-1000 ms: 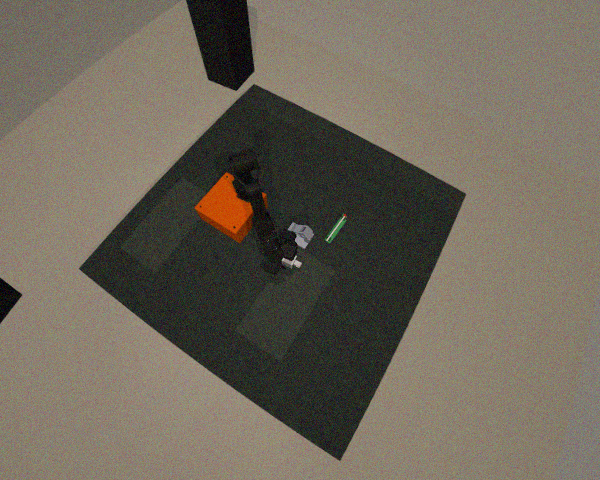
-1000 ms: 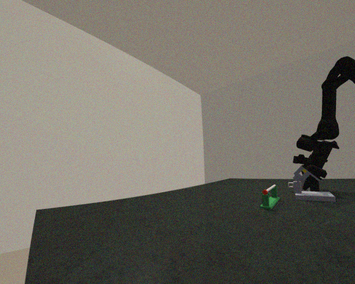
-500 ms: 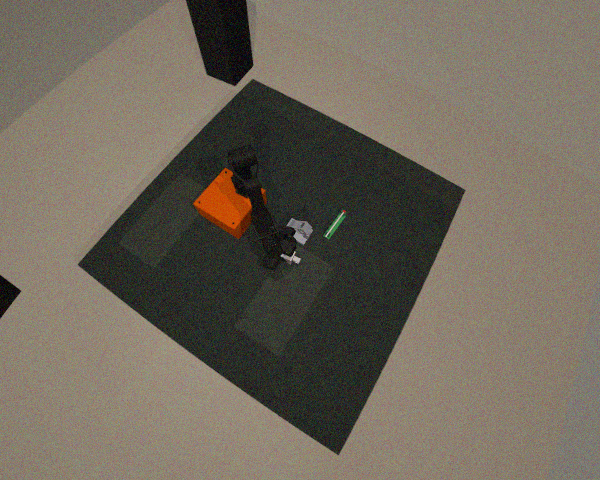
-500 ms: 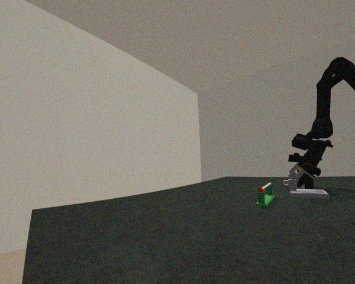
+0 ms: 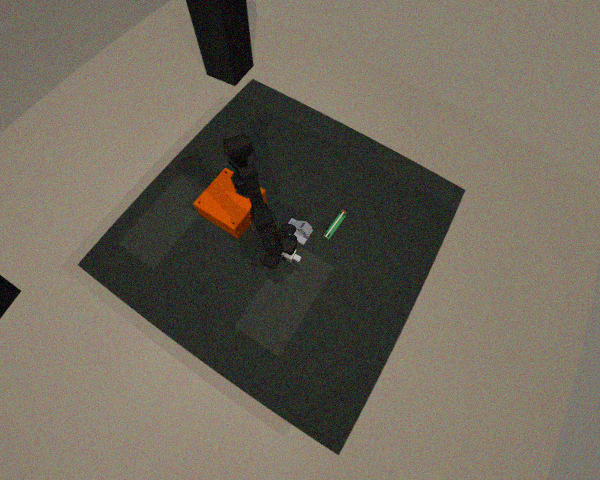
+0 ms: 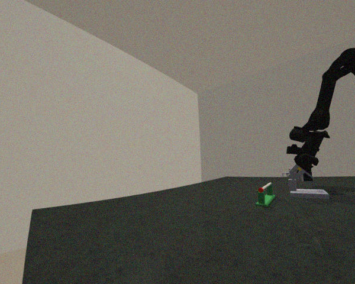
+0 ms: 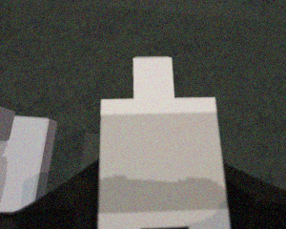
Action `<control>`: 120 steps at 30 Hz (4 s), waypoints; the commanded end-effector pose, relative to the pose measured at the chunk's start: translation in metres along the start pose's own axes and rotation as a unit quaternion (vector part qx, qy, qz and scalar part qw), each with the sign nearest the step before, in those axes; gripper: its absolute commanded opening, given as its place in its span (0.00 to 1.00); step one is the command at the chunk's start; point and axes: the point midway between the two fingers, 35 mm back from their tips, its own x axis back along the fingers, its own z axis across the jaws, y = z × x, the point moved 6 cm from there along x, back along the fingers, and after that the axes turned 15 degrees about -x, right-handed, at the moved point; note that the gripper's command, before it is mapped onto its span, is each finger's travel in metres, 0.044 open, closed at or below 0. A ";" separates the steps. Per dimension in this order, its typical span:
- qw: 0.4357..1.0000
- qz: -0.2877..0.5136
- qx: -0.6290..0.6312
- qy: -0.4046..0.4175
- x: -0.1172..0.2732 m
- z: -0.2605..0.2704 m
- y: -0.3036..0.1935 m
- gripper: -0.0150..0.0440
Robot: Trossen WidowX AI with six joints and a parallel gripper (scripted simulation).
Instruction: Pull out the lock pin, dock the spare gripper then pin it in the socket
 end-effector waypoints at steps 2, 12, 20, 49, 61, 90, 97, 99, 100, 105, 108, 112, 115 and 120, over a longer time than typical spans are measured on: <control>1.000 -0.010 0.006 -0.003 0.017 0.001 0.013 0.25; 1.000 -0.010 0.006 -0.003 0.050 0.008 0.028 0.25; 1.000 -0.010 0.006 -0.003 0.073 0.013 0.035 0.25; 0.990 0.137 -0.042 0.003 0.067 0.060 0.030 0.25; 0.974 0.216 -0.058 -0.026 0.072 0.089 0.026 0.25; 0.933 0.342 -0.051 -0.096 0.098 0.135 0.018 0.25; 0.925 0.362 -0.047 -0.108 0.101 0.141 0.016 0.25; 0.925 0.362 -0.047 -0.105 0.098 0.142 0.017 0.25; 0.926 0.361 -0.048 -0.102 0.095 0.142 0.018 0.25; 0.927 0.359 -0.048 -0.098 0.090 0.142 0.019 0.25; 0.927 0.359 -0.049 -0.098 0.086 0.141 0.020 0.25; 0.927 0.359 -0.049 -0.098 0.081 0.141 0.022 0.25; 0.927 0.359 -0.049 -0.099 0.078 0.141 0.023 0.25; 0.927 0.358 -0.049 -0.099 0.072 0.141 0.025 0.25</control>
